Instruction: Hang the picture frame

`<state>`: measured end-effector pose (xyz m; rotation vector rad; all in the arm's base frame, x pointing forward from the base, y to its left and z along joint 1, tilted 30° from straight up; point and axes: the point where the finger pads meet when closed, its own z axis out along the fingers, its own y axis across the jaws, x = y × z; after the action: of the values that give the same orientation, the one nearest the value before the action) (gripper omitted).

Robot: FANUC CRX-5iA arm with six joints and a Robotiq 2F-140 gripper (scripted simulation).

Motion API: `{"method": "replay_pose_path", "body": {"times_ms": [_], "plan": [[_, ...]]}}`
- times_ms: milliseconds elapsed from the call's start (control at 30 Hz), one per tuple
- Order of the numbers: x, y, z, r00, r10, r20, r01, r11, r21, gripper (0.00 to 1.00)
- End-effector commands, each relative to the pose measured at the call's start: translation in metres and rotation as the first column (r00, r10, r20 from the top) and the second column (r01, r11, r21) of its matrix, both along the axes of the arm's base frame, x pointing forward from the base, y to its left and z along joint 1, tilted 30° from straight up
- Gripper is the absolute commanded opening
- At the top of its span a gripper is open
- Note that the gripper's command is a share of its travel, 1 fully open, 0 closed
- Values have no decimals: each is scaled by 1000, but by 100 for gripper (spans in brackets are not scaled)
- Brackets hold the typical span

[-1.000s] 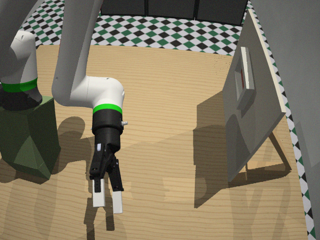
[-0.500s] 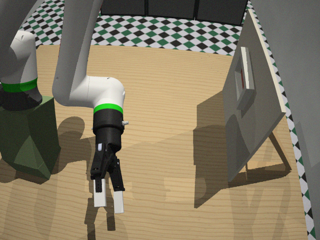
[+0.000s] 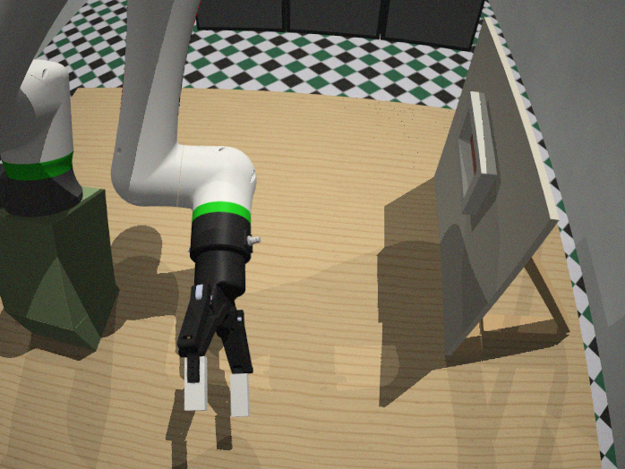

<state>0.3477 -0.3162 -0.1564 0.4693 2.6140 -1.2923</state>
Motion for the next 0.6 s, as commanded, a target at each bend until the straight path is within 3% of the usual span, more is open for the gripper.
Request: {"method": "replay_pose_path", "body": {"times_ms": [0,300,467,567], "plan": [[-1,0,-2,1000,-17,2,17,1000,11,100],[-2,1,-3,1000,-26,4,26,999,19,100],[-5,5,-10,997,-75,17,74,995,62,100],[-8,17,-23,986,-163,43,156,977,146,100]]}}
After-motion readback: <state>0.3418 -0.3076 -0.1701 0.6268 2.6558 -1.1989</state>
